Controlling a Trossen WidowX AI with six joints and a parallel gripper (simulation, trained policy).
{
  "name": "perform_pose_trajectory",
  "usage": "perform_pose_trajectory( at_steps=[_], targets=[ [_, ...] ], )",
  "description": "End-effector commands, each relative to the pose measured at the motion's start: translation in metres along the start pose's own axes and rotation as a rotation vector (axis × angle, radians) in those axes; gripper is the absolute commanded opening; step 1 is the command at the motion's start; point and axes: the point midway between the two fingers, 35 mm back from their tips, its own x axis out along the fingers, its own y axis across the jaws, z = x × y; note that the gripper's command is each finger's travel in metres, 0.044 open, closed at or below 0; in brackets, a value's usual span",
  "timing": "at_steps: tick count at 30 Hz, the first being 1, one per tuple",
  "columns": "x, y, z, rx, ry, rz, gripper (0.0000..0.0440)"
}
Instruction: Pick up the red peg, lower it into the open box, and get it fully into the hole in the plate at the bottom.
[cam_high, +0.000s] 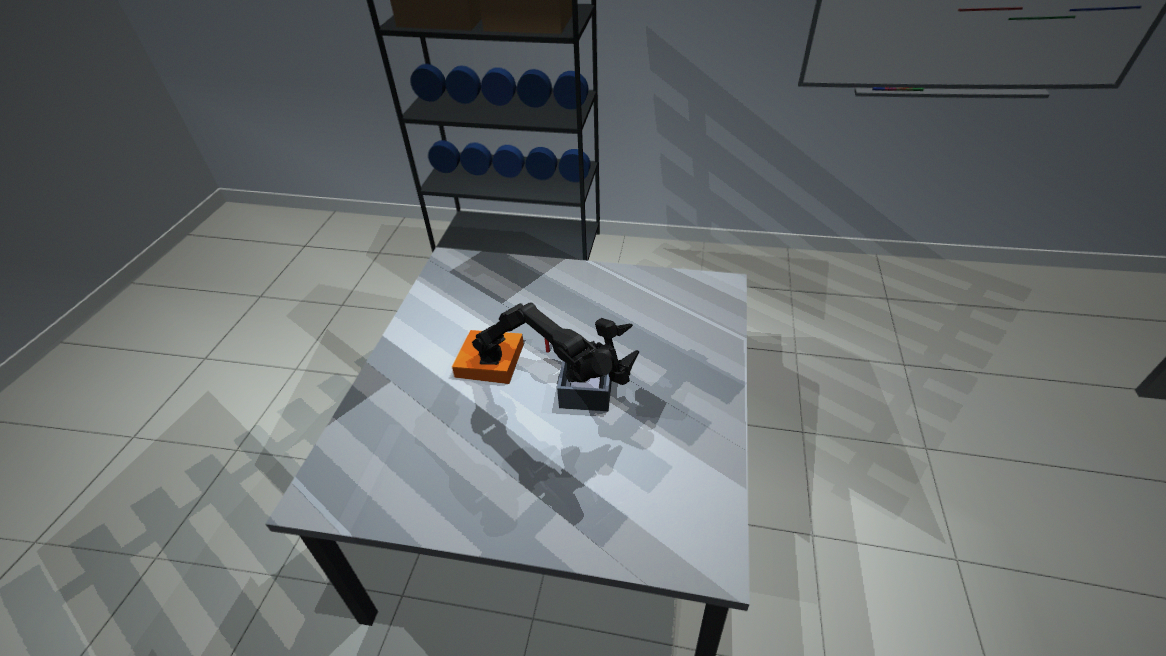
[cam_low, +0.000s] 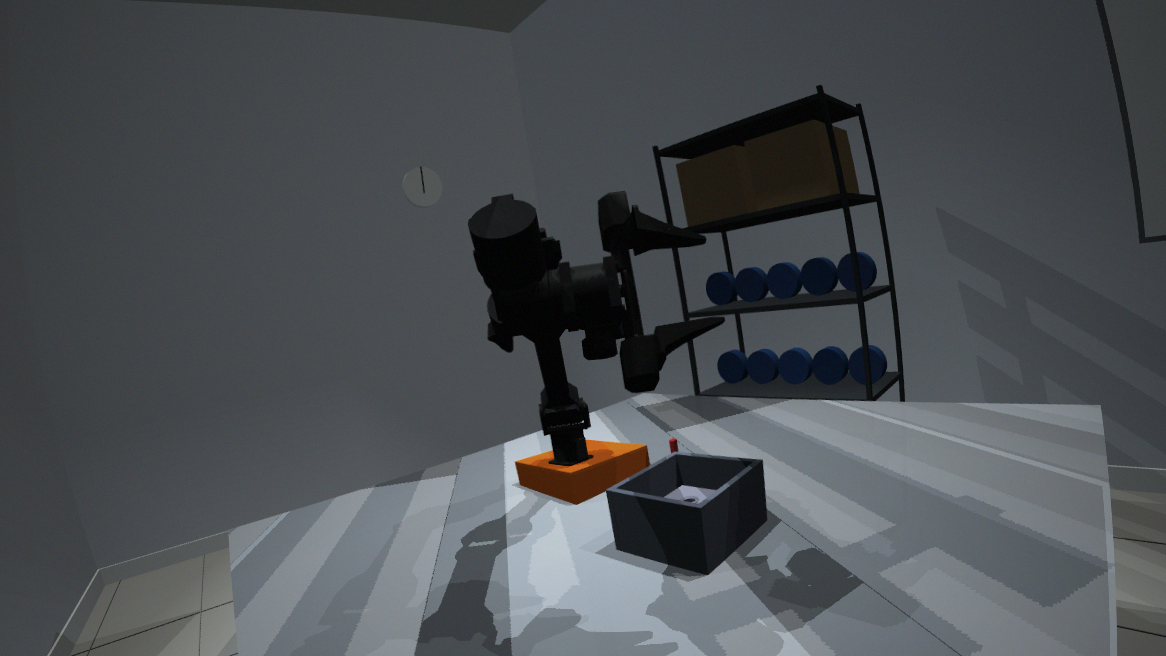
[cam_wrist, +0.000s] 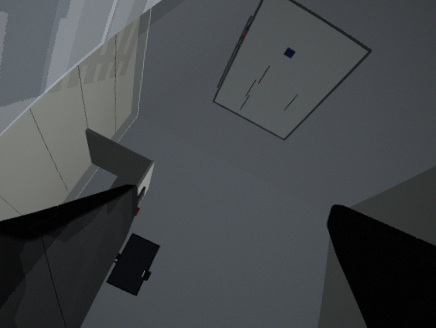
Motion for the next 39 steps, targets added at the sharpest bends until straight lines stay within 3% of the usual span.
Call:
perform_pose_trajectory(
  at_steps=[1, 2, 14, 24, 39],
  targets=[
    [0.001, -0.003, -0.002, -0.012, 0.006, 0.013, 0.0423],
    [0.002, -0.007, -0.004, -0.022, 0.013, 0.026, 0.0440],
    [0.044, -0.072, -0.015, -0.022, 0.139, 0.158, 0.0440],
    [0.106, -0.120, 0.022, 0.301, 0.214, 0.197, 0.0440],
    [0.157, -0.133, 0.091, 0.804, 0.302, 0.266, 0.0440]
  ],
)
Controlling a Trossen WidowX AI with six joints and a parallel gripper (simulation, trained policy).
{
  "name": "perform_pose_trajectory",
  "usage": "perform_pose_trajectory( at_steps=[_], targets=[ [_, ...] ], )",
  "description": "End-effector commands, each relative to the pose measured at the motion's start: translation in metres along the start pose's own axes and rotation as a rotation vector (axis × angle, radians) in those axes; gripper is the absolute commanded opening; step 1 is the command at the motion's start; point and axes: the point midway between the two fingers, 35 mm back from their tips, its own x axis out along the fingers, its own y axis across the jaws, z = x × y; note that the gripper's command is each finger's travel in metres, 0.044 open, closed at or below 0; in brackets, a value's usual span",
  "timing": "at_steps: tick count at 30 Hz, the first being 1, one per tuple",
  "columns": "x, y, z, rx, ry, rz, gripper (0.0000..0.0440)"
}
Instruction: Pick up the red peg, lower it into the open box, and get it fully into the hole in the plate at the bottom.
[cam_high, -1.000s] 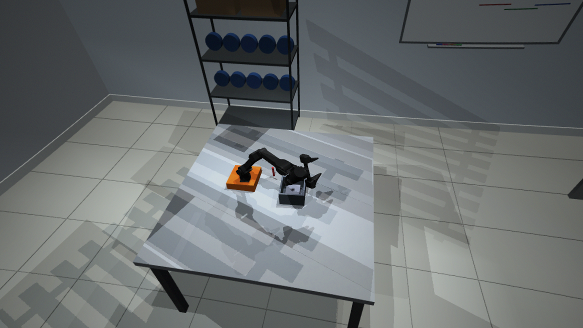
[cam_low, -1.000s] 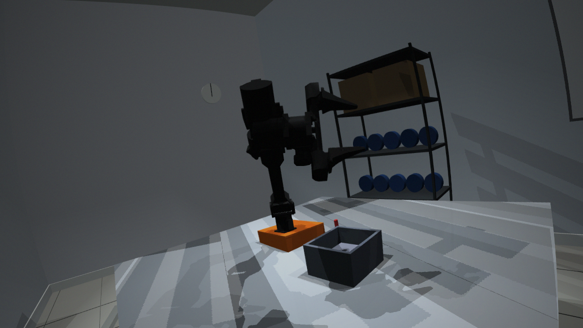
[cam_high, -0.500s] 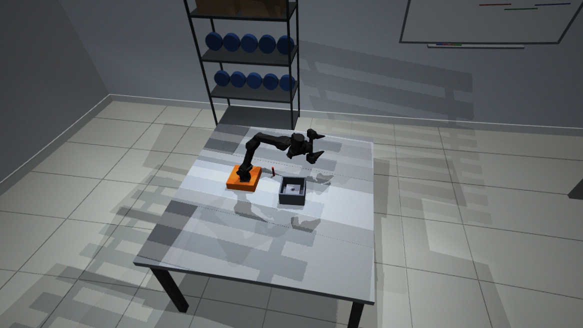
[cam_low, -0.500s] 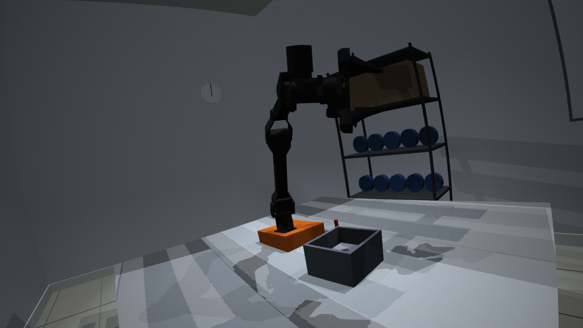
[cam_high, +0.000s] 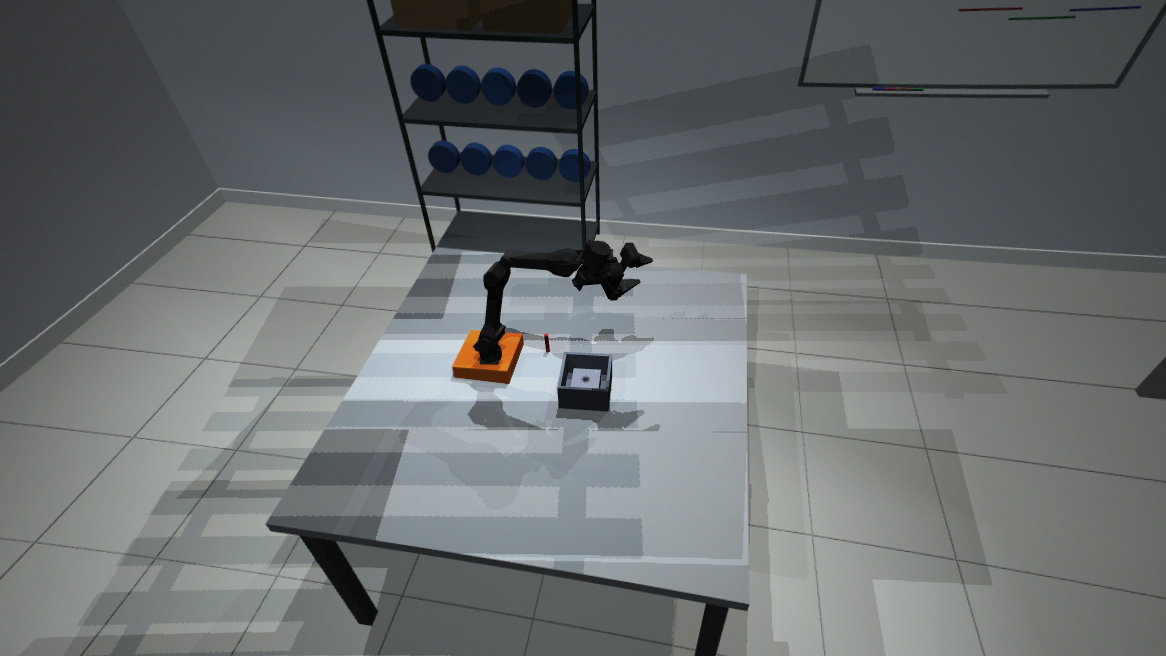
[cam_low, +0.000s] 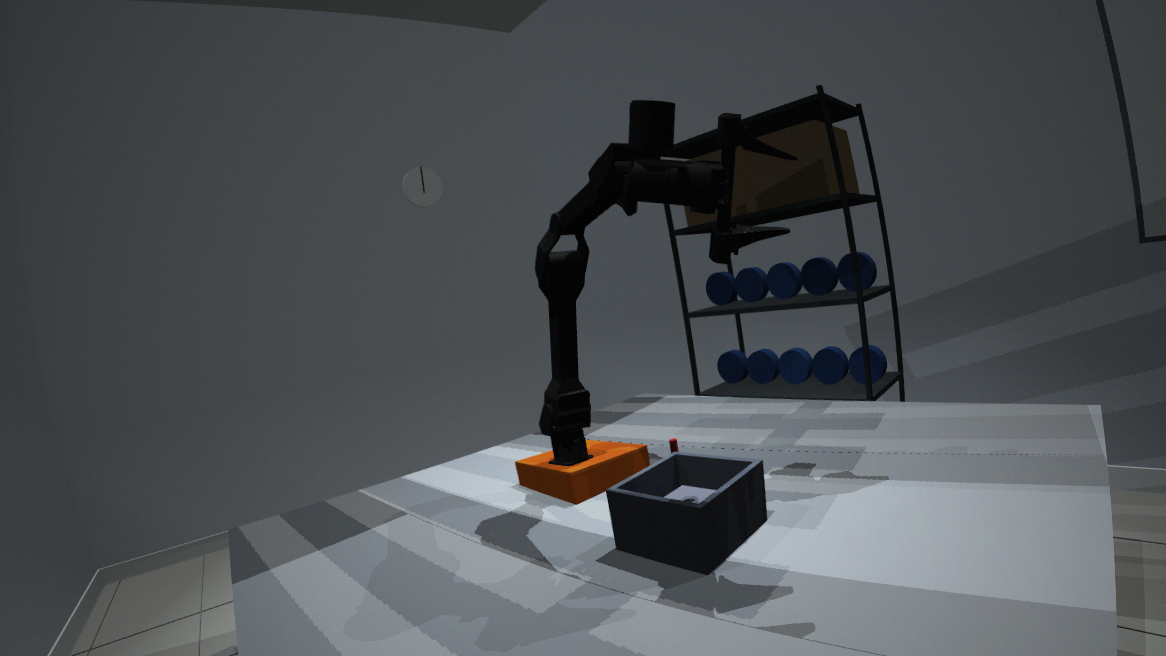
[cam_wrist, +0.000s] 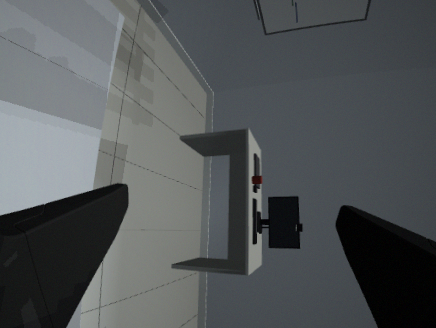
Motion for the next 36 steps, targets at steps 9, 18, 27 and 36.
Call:
perform_pose_trajectory(
  at_steps=[9, 18, 27, 36],
  targets=[
    [0.014, 0.043, 0.046, 0.401, 0.088, 0.108, 0.0440],
    [0.016, 0.080, 0.074, 0.683, 0.183, 0.183, 0.0440],
    [0.012, 0.122, 0.095, 0.953, 0.309, 0.250, 0.0440],
    [0.003, 0.168, 0.112, 1.209, 0.470, 0.303, 0.0440]
  ],
)
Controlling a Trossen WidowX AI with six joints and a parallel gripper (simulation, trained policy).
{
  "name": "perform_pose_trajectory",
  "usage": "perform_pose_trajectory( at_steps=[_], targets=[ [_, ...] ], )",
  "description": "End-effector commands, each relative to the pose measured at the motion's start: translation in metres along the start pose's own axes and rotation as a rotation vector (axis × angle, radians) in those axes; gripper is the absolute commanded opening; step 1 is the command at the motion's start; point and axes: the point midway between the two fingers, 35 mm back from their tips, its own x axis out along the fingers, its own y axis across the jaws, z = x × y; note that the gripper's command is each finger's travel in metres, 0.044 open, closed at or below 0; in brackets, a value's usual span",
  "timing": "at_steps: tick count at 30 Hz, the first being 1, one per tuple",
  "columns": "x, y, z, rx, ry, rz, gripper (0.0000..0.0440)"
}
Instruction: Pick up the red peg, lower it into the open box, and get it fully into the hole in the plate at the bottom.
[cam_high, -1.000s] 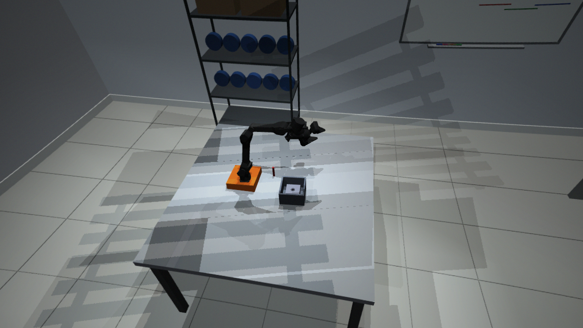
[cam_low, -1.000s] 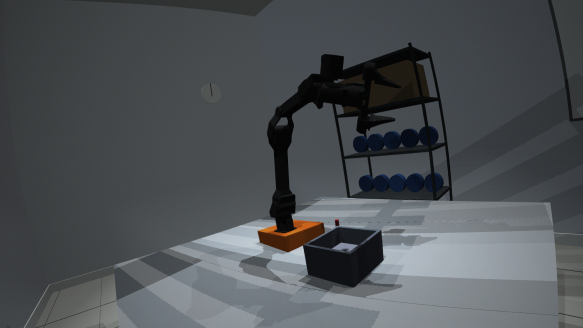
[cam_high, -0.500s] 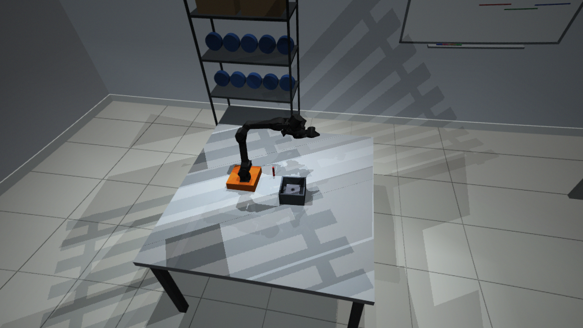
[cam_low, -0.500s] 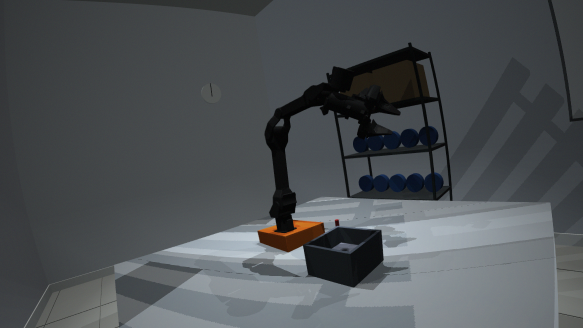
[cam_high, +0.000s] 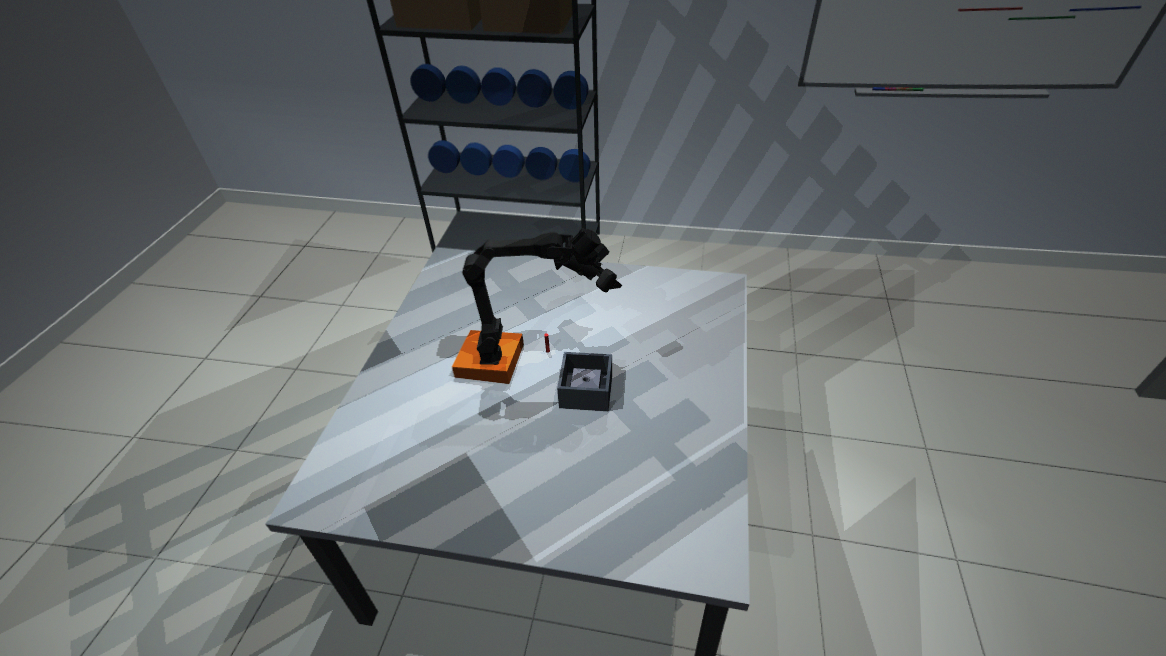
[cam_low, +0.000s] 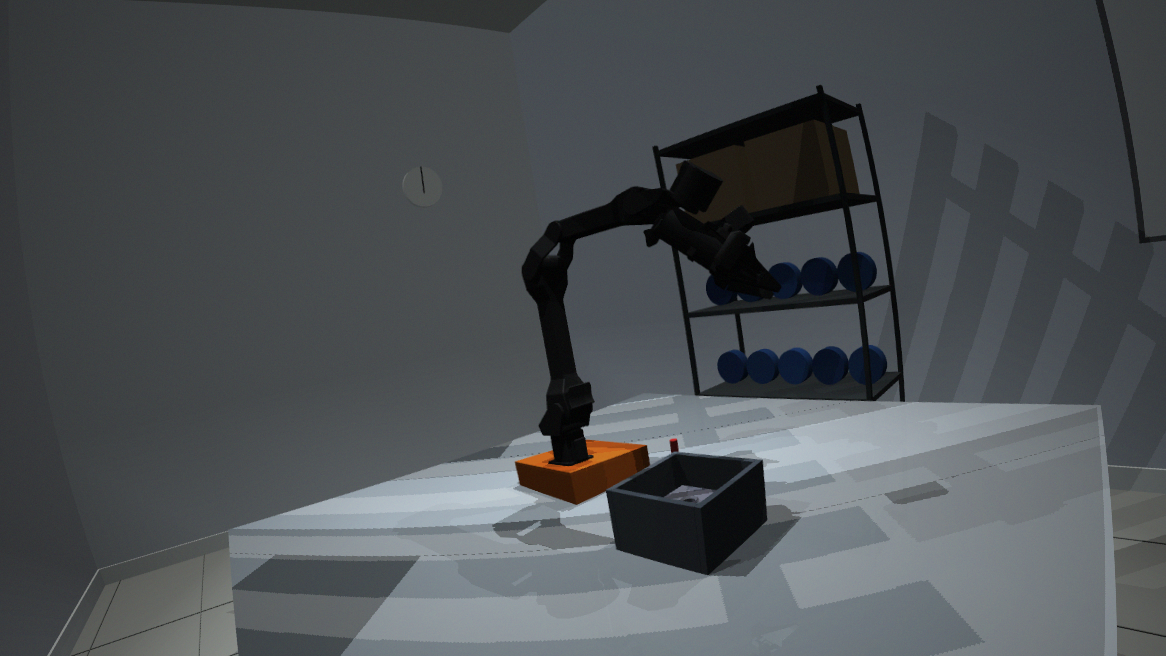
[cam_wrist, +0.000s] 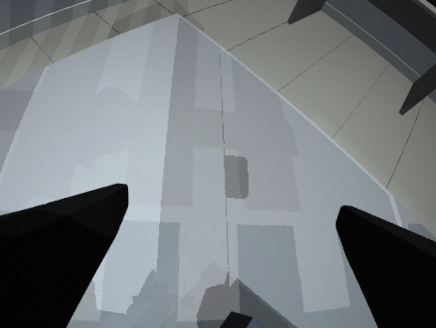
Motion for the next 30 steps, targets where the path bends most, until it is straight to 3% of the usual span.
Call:
perform_pose_trajectory(
  at_steps=[1, 16, 30],
  targets=[
    [0.005, 0.015, -0.021, 0.125, 0.078, 0.002, 0.0440],
    [0.009, 0.068, -0.090, 0.554, 0.346, -0.052, 0.0440],
    [0.002, 0.114, -0.164, 0.905, 0.612, -0.234, 0.0440]
  ],
)
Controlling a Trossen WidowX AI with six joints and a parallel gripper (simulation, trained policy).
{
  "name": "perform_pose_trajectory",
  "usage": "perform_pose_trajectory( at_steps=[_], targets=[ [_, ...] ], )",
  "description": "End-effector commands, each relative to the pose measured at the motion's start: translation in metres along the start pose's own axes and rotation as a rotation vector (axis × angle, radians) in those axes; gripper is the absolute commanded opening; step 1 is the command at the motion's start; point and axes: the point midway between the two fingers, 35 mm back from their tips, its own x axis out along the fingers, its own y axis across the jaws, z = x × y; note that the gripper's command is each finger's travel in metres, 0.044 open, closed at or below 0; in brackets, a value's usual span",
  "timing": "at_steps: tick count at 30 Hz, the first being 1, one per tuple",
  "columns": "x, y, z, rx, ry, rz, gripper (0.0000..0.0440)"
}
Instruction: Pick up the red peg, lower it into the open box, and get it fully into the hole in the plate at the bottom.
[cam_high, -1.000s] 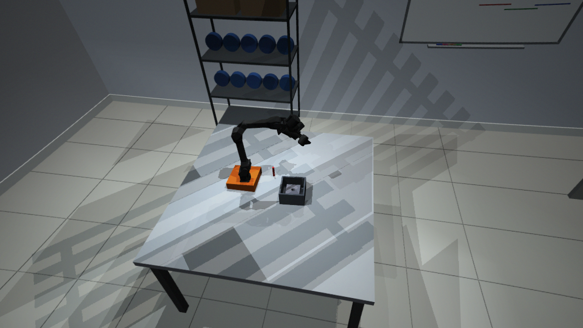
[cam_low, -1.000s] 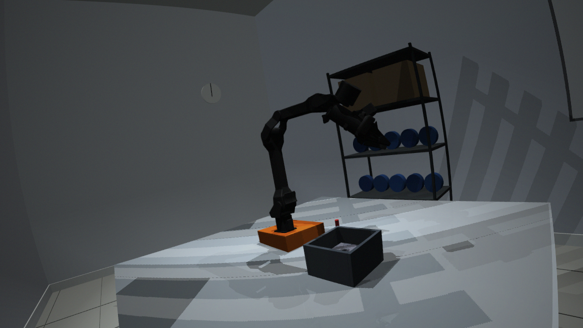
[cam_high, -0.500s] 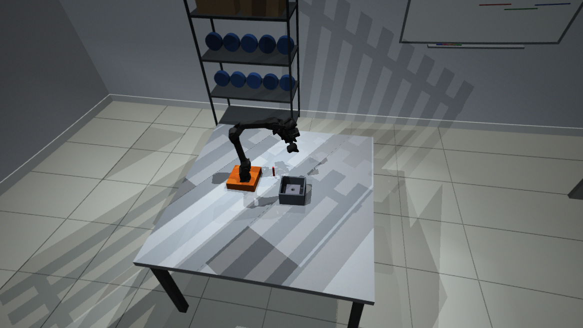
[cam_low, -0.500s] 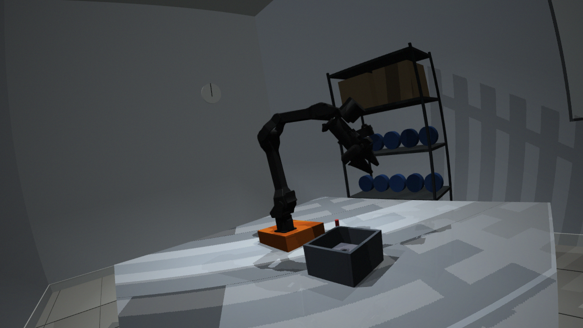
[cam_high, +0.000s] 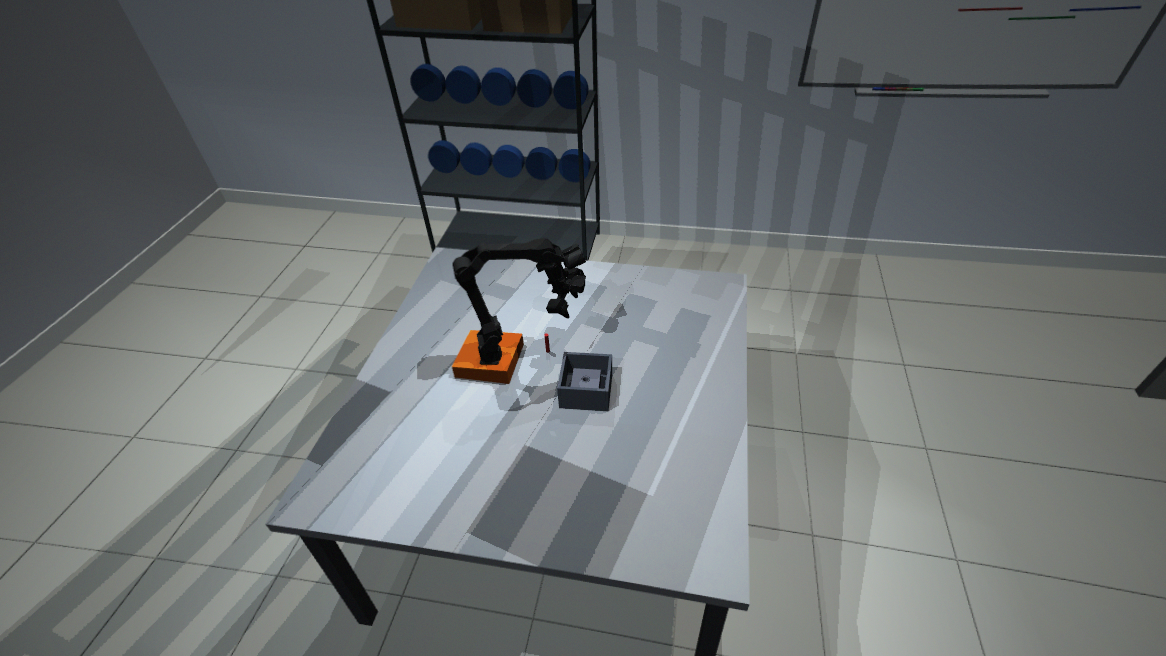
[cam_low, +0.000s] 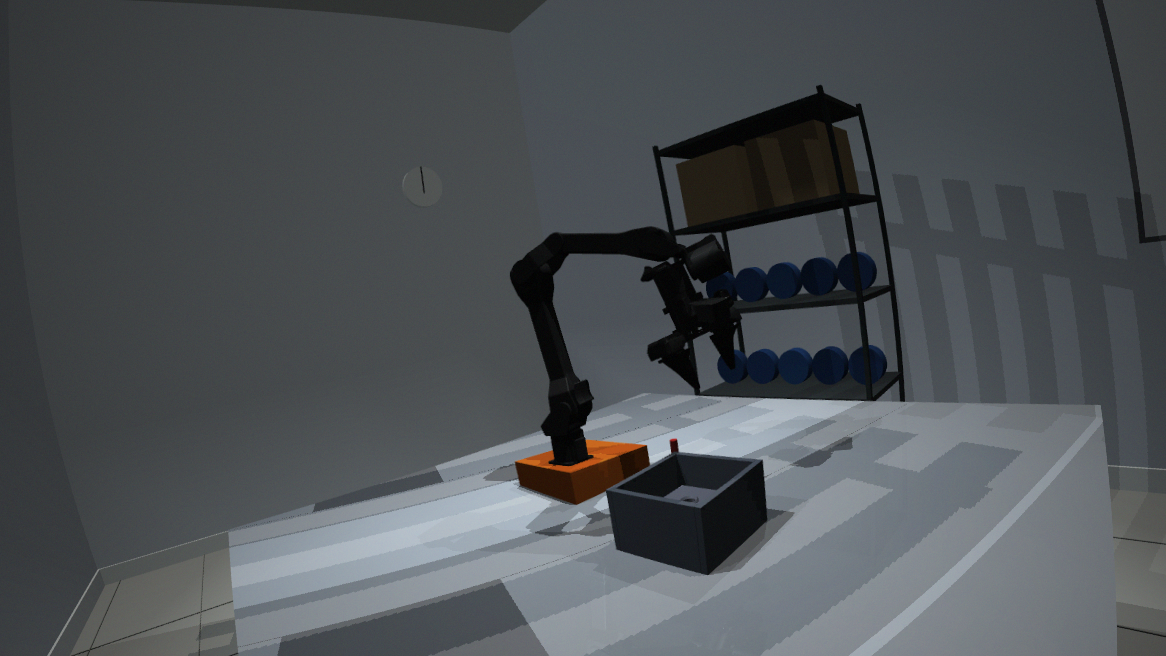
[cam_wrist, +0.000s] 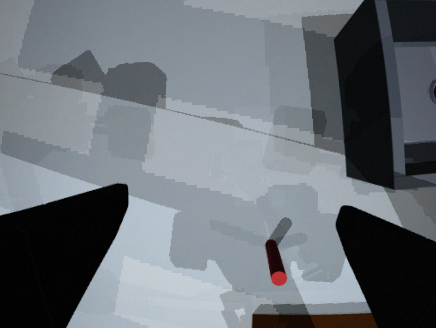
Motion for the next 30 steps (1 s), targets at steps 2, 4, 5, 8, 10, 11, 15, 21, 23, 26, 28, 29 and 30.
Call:
perform_pose_trajectory(
  at_steps=[2, 4, 5, 8, 10, 11, 15, 21, 23, 26, 28, 29, 30],
  targets=[
    [0.014, -0.012, -0.031, 0.135, 0.070, -0.097, 0.0440],
    [0.019, -0.016, -0.042, 0.187, 0.092, -0.135, 0.0440],
    [0.022, -0.019, -0.048, 0.213, 0.101, -0.155, 0.0440],
    [0.031, -0.025, -0.064, 0.292, 0.125, -0.214, 0.0440],
    [0.037, -0.030, -0.074, 0.340, 0.133, -0.250, 0.0440],
    [0.040, -0.032, -0.078, 0.363, 0.136, -0.266, 0.0440],
    [0.054, -0.038, -0.090, 0.441, 0.138, -0.315, 0.0440],
    [0.078, -0.047, -0.102, 0.525, 0.122, -0.348, 0.0440],
    [0.087, -0.049, -0.104, 0.547, 0.114, -0.349, 0.0440],
    [0.101, -0.052, -0.108, 0.577, 0.098, -0.341, 0.0440],
    [0.110, -0.054, -0.110, 0.595, 0.087, -0.331, 0.0440],
    [0.114, -0.055, -0.110, 0.604, 0.082, -0.326, 0.0440],
    [0.118, -0.055, -0.111, 0.613, 0.077, -0.320, 0.0440]
  ],
)
